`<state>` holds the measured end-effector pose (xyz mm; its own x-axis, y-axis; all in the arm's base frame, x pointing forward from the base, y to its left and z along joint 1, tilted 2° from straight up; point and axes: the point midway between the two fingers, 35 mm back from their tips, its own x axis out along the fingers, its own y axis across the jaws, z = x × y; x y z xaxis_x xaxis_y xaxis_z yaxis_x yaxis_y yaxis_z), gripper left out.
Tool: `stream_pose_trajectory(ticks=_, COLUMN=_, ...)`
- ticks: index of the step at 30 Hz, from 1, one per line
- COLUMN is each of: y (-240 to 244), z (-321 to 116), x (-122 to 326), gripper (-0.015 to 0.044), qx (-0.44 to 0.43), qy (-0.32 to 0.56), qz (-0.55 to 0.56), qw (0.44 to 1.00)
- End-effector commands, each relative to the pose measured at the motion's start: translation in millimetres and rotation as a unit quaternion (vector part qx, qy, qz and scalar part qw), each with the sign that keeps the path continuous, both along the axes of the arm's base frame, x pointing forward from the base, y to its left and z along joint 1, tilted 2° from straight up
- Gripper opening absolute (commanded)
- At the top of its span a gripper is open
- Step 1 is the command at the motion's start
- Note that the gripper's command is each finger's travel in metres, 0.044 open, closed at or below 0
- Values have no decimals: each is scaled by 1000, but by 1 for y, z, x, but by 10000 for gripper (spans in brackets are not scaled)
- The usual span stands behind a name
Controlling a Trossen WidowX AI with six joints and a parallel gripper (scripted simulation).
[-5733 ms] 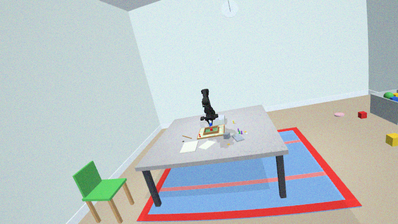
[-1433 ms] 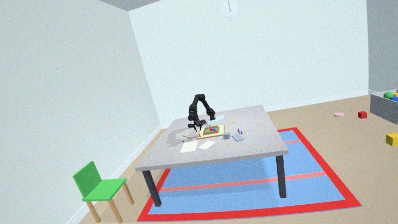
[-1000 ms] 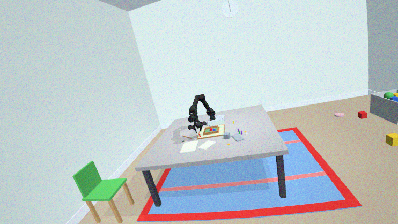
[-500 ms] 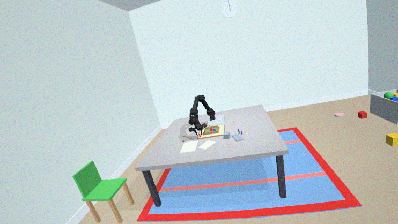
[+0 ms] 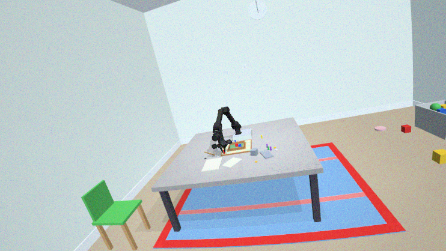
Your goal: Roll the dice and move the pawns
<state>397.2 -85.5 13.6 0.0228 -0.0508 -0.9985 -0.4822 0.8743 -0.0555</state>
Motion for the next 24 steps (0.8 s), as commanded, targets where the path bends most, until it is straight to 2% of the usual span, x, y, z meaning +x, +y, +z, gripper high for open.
stream_pose_trajectory(ticks=1, y=1, z=-1, x=0, gripper=35, qx=3, qy=0, qz=2, qw=1000)
stream_pose_trajectory(ticks=8, y=1, z=2, x=0, gripper=0, qx=3, qy=0, qz=2, qw=1000)
stream_pose_trajectory(ticks=24, y=4, z=90, x=5, gripper=0, qx=3, qy=0, qz=2, qw=1000)
